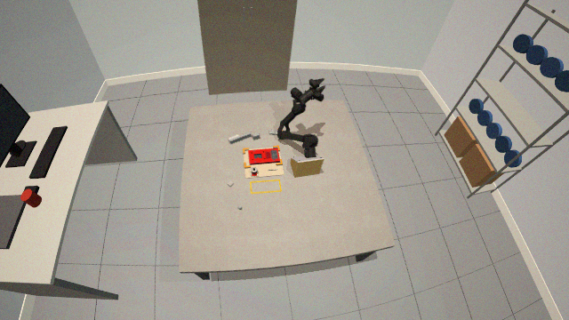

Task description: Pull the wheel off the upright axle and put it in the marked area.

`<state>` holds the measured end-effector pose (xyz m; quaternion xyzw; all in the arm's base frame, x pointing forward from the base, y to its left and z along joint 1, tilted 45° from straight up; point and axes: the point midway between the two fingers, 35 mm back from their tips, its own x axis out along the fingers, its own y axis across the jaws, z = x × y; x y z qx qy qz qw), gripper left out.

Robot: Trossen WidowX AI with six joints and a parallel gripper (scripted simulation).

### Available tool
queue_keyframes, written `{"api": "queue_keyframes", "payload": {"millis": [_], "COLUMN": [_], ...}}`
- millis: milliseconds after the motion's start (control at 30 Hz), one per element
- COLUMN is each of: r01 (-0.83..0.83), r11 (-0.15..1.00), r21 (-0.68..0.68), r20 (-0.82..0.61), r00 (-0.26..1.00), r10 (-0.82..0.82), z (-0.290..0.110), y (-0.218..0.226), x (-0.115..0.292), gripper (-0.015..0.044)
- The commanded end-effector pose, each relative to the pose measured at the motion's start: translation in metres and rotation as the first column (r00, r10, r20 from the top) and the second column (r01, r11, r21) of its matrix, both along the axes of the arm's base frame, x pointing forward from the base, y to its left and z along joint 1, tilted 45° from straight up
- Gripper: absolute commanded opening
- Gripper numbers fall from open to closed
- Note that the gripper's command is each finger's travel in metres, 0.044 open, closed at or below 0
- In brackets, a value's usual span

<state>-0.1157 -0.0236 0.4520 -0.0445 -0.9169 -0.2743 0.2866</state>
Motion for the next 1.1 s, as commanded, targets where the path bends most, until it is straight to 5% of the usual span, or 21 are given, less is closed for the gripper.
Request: {"api": "queue_keyframes", "payload": {"millis": [0, 100, 267, 533, 800, 967, 1067], "r01": [0.005, 0.046, 0.041, -0.077, -0.426, -0.673, -0.67], "r11": [1.0, 0.979, 0.822, 0.264, -0.229, -0.317, -0.295], "r21": [-0.014, -0.2, -0.568, -0.962, -0.876, -0.668, -0.681], "r20": [0.0, 0.008, 0.008, -0.125, -0.266, -0.284, -0.238], "r00": [1.0, 0.999, 0.999, 0.978, 0.82, 0.624, 0.584], "r10": [-0.005, -0.045, -0.044, -0.17, -0.508, -0.728, -0.776], "z": [0.0, 0.002, 0.002, -0.016, -0.056, -0.087, -0.101], "y": [0.002, 0.031, 0.086, 0.191, 0.287, 0.329, 0.335], "x": [-0.001, -0.007, -0.019, -0.013, 0.033, 0.075, 0.093], "gripper": [0.0374, 0.03, 0.03, 0.03, 0.03, 0.03, 0.03]}}
